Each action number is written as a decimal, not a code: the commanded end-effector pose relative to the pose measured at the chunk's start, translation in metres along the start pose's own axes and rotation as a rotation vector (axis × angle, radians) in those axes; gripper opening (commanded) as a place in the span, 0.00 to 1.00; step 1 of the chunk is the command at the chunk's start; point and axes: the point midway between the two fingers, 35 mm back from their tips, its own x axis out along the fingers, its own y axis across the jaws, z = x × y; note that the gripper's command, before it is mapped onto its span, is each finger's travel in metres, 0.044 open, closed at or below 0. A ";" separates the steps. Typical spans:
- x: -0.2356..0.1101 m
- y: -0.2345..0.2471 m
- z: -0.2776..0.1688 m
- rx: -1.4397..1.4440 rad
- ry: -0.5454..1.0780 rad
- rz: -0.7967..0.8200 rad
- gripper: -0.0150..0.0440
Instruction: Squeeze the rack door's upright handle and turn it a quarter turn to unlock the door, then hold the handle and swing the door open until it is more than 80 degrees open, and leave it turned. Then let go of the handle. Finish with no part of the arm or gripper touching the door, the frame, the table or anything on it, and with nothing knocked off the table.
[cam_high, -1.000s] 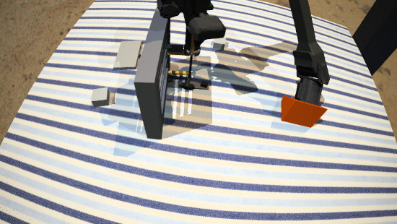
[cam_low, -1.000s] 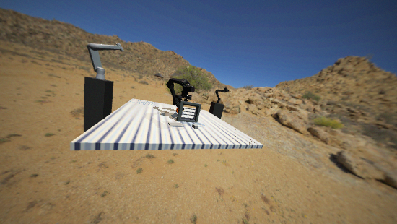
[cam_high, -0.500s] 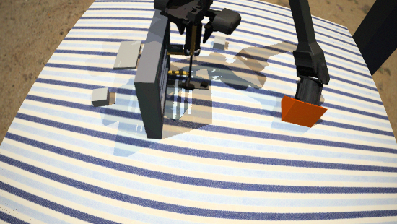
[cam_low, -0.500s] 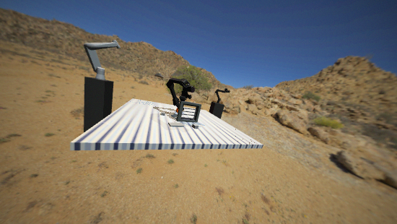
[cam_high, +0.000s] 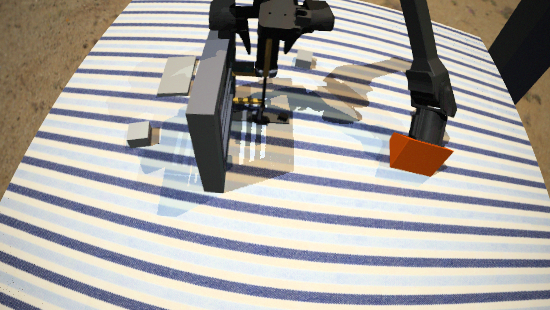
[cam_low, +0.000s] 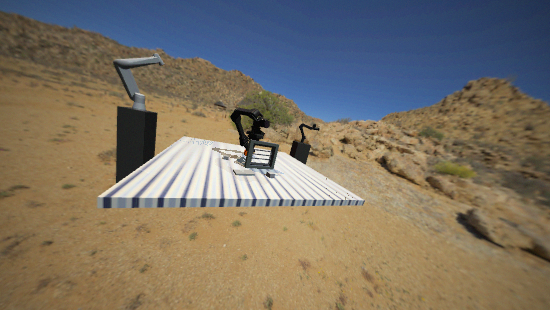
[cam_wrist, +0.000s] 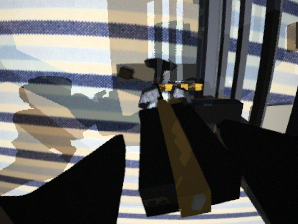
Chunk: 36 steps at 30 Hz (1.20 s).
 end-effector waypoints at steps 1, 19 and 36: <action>0.000 0.000 0.001 -0.043 -0.004 0.001 0.73; 0.000 0.000 0.001 -0.043 -0.004 0.001 0.32; 0.000 0.007 0.005 0.118 -0.003 0.004 0.27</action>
